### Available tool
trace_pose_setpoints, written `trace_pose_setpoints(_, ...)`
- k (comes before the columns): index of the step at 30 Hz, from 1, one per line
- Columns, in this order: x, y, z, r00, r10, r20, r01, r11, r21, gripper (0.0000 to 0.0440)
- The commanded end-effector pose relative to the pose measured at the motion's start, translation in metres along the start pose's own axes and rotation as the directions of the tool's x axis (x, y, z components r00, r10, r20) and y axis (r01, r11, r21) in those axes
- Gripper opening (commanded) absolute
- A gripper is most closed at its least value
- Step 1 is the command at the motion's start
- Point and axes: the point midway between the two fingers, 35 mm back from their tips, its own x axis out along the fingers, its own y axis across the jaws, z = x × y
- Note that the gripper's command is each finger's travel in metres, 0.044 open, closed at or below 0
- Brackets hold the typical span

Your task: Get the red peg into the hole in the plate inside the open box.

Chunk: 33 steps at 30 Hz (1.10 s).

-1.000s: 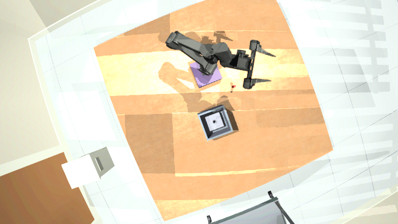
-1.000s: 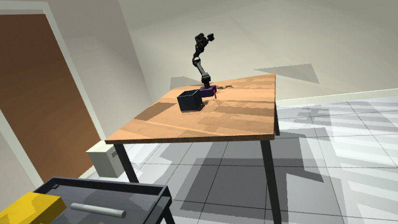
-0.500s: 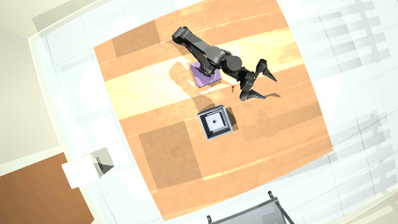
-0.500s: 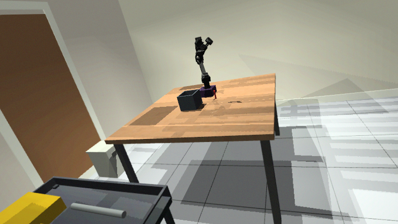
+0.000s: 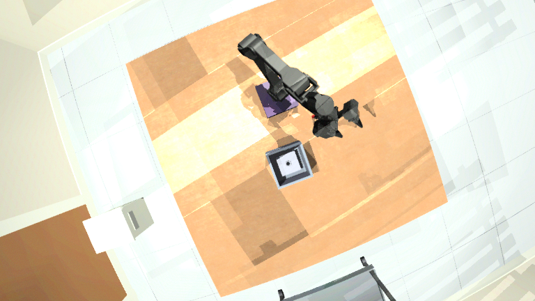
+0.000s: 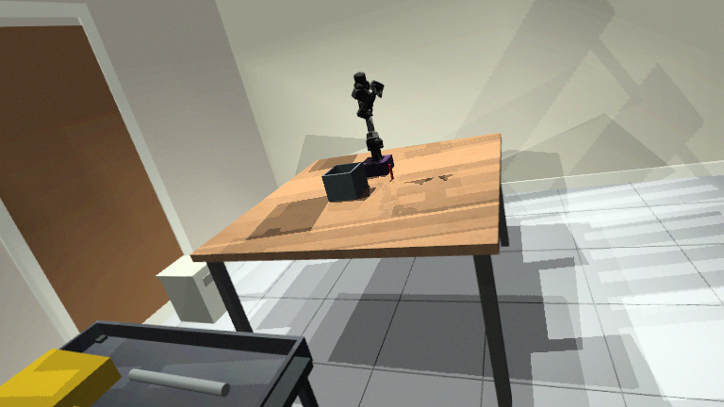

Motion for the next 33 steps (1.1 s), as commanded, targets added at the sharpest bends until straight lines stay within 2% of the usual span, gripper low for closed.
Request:
trace_pose_setpoints(1, 0.005, -0.02, -0.01, 0.995, -0.082, -0.063, 0.088, 0.991, 0.101, 0.044)
trace_pose_setpoints(7, 0.007, -0.049, -0.026, 0.969, -0.195, -0.153, 0.228, 0.945, 0.235, 0.044)
trace_pose_setpoints(14, 0.006, -0.079, -0.047, 0.915, -0.305, -0.263, 0.388, 0.842, 0.375, 0.0439)
trace_pose_setpoints(24, 0.002, -0.112, -0.079, 0.806, -0.417, -0.419, 0.59, 0.621, 0.516, 0.0435)
trace_pose_setpoints(33, 0.0, -0.128, -0.11, 0.682, -0.479, -0.553, 0.73, 0.396, 0.557, 0.044)
